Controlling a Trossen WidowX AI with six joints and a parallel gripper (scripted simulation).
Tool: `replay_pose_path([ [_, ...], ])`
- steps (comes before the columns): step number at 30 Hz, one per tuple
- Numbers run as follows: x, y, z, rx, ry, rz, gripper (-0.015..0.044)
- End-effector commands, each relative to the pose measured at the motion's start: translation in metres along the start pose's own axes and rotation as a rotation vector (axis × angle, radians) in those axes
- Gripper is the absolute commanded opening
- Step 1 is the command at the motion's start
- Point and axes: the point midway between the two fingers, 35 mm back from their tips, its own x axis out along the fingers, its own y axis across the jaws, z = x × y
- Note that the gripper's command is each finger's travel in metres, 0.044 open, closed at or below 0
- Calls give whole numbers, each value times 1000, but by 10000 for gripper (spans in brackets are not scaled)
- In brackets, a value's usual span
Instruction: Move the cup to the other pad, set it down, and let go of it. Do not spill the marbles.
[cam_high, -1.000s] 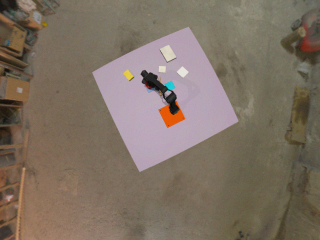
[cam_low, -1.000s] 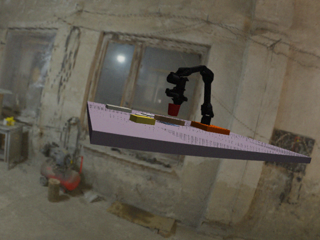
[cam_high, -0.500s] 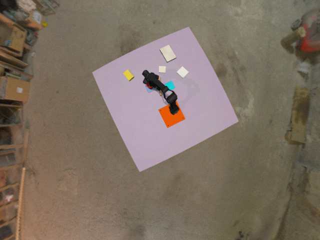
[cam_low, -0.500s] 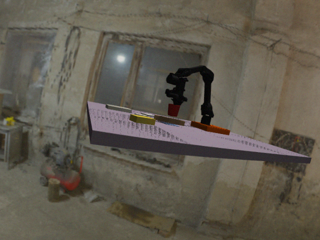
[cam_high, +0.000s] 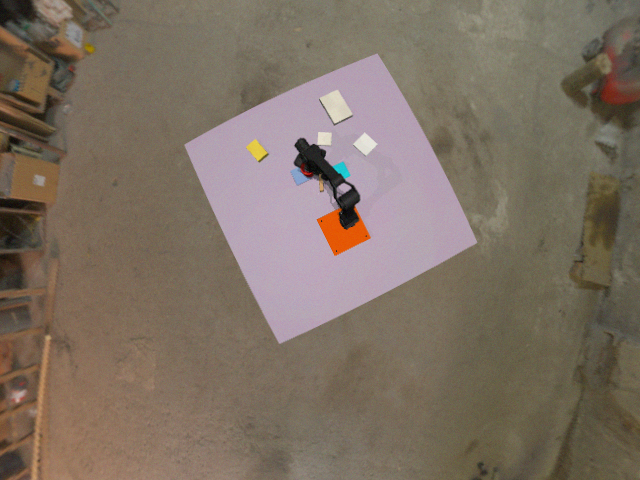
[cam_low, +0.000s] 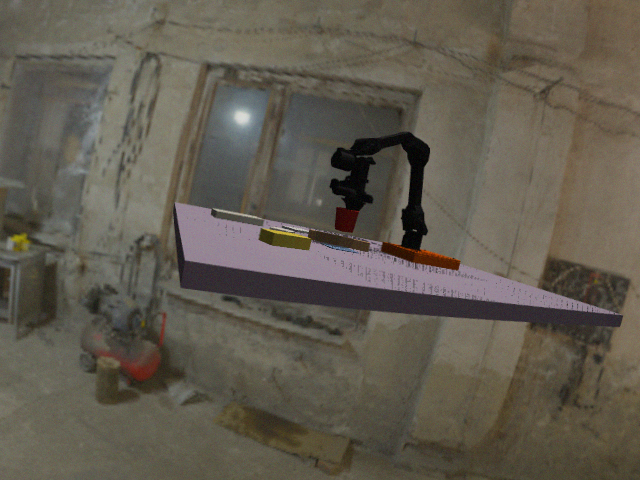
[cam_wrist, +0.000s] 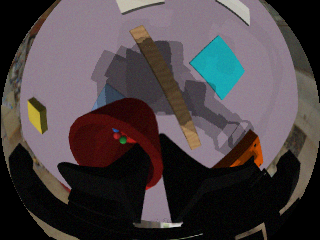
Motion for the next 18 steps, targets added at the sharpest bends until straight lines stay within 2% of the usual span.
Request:
replay_pose_path([
  [1,-2,-8,5,-2,-5,7,0],
  [18,-1,-43,26,-2,-7,4,0],
])
